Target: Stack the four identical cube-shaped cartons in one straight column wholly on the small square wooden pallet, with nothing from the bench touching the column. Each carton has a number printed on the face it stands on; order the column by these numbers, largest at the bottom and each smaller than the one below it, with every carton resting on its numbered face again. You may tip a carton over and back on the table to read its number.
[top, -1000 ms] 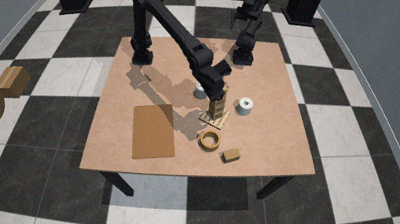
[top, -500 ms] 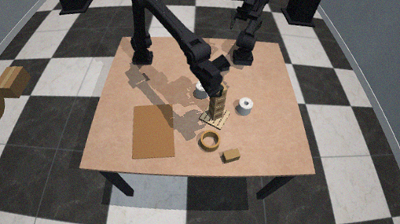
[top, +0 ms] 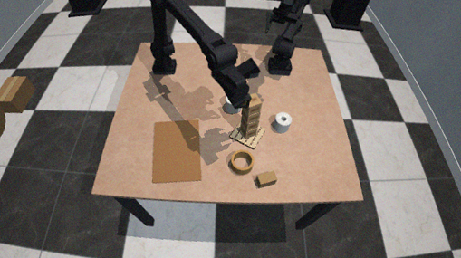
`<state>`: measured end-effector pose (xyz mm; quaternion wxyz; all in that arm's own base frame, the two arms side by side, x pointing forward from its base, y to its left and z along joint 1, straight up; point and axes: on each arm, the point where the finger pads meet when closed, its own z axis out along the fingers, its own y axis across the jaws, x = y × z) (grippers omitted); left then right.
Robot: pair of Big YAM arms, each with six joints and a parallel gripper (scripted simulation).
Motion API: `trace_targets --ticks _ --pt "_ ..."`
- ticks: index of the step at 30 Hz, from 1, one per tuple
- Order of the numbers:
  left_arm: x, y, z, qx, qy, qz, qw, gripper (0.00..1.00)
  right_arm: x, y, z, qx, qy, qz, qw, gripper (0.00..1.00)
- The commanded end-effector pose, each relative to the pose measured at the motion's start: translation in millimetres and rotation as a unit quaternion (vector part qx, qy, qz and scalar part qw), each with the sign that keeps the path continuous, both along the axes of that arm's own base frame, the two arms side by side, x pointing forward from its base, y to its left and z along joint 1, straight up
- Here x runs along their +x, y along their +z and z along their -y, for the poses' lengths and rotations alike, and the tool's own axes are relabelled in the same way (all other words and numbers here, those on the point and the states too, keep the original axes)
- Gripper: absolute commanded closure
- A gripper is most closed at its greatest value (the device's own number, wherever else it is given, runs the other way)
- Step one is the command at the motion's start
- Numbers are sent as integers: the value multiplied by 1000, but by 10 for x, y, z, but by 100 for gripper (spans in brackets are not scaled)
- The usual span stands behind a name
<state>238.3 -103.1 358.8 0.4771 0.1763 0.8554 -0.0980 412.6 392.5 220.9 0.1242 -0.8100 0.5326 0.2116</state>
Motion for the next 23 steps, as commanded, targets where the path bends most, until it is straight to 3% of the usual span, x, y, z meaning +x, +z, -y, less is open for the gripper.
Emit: trace_targets --ticks 1,3,8,10,11,23 --pt "7 118 -6 -3 1 7 1000 0 279 712 131 29 3 40 999 21" --pt "7 118 -6 -3 1 7 1000 0 332 618 167 18 3 23 1000 21" --pt "7 118 -6 -3 1 7 1000 0 410 750 274 13 3 17 1000 21" --pt "7 118 -6 -3 1 7 1000 0 344 975 313 17 9 25 1000 21" --pt "7 118 -6 -3 1 7 1000 0 274 869 274 12 10 16 1000 21" --pt "7 118 -6 -3 1 7 1000 0 267 867 321 11 4 17 1000 21"
